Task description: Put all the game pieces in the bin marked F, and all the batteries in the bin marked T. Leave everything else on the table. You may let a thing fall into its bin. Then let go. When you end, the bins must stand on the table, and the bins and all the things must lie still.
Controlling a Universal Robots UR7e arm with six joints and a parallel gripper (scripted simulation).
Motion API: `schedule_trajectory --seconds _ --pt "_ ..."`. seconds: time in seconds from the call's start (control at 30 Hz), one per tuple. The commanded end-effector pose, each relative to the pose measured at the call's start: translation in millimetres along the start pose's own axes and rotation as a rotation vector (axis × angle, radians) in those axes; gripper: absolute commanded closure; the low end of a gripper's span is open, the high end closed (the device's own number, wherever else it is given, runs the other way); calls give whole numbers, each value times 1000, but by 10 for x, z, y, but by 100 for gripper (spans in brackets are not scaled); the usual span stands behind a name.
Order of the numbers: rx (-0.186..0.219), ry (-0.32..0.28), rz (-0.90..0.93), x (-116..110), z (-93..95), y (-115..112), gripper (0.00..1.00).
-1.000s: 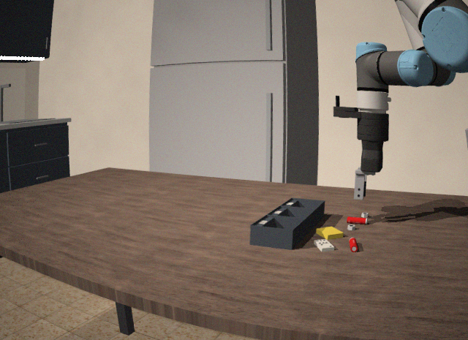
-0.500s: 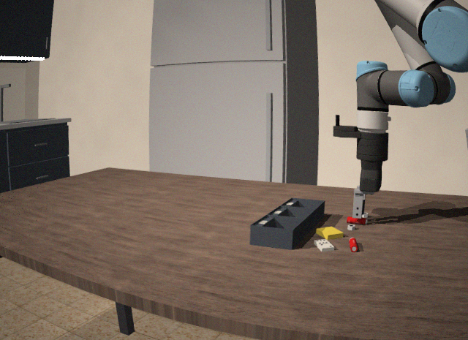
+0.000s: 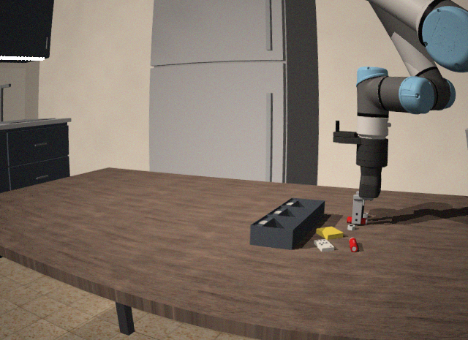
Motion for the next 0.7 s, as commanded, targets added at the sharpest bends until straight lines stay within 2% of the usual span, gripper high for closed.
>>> schedule_trajectory --seconds 0.0,0.37,0.4,0.67 --pt "-1 1 0 0 27 0 40" --pt "-1 1 0 -1 27 0 40" --pt "-1 1 0 -1 27 0 69" --pt "-1 1 0 -1 26 0 69"
Point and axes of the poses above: the point where the finger pads meet when closed, its own z axis out along the fingers, its own y axis across the jaws, x = y × z, the point moved 2 cm from there along -z, back along the fingers, and after that the axes turned 12 degrees about -z, right-handed, at the moved point
